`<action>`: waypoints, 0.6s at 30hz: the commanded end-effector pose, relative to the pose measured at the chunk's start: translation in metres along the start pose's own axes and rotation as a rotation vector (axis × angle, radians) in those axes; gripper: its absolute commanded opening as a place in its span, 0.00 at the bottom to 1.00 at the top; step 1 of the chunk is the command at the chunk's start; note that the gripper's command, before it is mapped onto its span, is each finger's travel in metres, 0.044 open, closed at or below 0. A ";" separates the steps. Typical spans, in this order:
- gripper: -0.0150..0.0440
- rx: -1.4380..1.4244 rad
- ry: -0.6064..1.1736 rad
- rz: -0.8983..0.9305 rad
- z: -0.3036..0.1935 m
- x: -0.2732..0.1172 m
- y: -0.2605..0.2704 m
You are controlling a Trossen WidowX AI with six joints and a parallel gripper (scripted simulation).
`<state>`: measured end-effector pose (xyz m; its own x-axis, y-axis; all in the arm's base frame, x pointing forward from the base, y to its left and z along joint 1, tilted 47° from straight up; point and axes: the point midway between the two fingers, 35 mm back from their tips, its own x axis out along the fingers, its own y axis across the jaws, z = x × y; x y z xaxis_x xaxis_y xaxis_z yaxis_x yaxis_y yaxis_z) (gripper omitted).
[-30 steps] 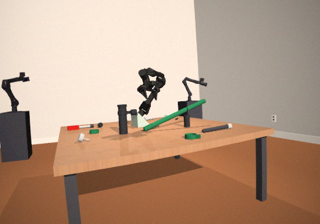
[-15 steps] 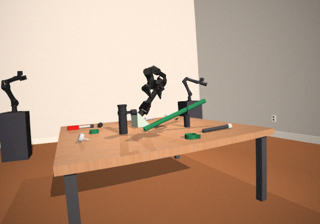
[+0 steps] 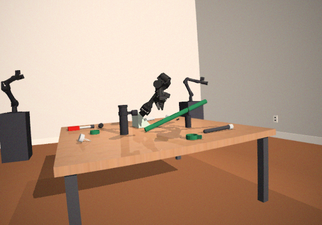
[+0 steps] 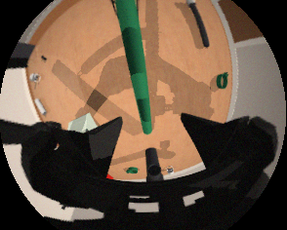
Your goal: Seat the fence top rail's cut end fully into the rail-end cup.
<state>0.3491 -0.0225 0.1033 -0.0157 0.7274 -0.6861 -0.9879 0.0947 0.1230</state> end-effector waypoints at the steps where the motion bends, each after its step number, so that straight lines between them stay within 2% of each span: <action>1: 1.00 -0.093 0.015 0.040 0.001 0.007 0.000; 5: 1.00 -0.093 0.015 0.040 0.001 0.009 0.000; 11: 1.00 -0.094 0.014 0.040 0.001 0.041 0.001; 18: 1.00 -0.094 0.014 0.040 0.000 0.056 0.002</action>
<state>0.3487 0.0111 0.0711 -0.0510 0.7154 -0.6968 -0.9971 0.0025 0.0756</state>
